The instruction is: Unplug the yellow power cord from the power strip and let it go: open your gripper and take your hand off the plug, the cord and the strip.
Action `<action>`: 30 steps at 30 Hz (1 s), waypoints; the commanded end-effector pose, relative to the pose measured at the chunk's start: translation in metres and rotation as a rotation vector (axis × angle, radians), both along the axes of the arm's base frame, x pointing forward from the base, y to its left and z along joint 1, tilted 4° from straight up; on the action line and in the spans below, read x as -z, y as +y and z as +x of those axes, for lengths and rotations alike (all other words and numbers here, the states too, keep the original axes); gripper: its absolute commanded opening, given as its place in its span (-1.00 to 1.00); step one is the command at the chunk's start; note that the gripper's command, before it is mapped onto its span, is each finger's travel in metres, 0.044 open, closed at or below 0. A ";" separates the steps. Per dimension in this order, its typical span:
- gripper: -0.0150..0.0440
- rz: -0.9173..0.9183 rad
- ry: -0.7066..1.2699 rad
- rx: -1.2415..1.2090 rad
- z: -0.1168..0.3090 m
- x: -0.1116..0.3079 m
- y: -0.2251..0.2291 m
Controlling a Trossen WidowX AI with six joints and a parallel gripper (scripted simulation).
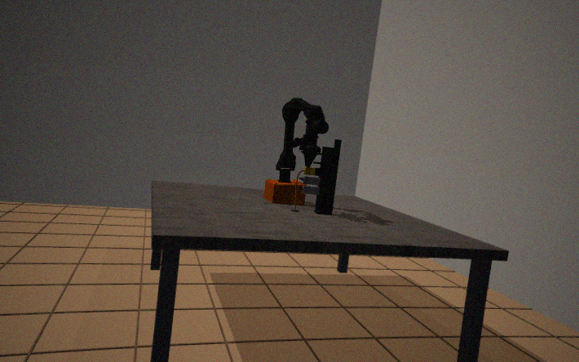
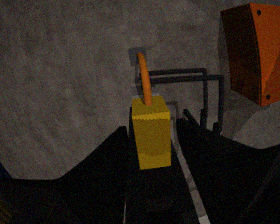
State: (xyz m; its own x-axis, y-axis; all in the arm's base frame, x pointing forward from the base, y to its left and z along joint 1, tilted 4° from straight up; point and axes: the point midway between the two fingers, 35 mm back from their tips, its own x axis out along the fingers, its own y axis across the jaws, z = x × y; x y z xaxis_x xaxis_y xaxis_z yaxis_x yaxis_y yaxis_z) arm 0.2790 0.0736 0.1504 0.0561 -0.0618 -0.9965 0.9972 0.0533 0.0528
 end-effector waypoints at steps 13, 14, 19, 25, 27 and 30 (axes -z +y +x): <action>0.05 0.004 0.003 0.004 0.000 0.012 0.002; -0.04 0.000 0.000 0.001 0.000 0.009 0.001; -0.35 0.000 0.000 0.001 0.000 0.009 0.001; -0.49 0.000 0.000 0.001 0.000 0.009 0.001; -0.49 0.000 0.000 0.001 0.001 0.009 0.000; -0.49 0.000 0.001 0.001 0.001 0.009 -0.003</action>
State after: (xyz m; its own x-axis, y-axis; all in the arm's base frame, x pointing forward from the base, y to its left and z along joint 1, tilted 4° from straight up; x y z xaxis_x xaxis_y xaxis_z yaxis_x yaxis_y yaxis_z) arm 0.2793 0.0747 0.1407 0.0545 -0.0612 -0.9966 0.9973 0.0523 0.0513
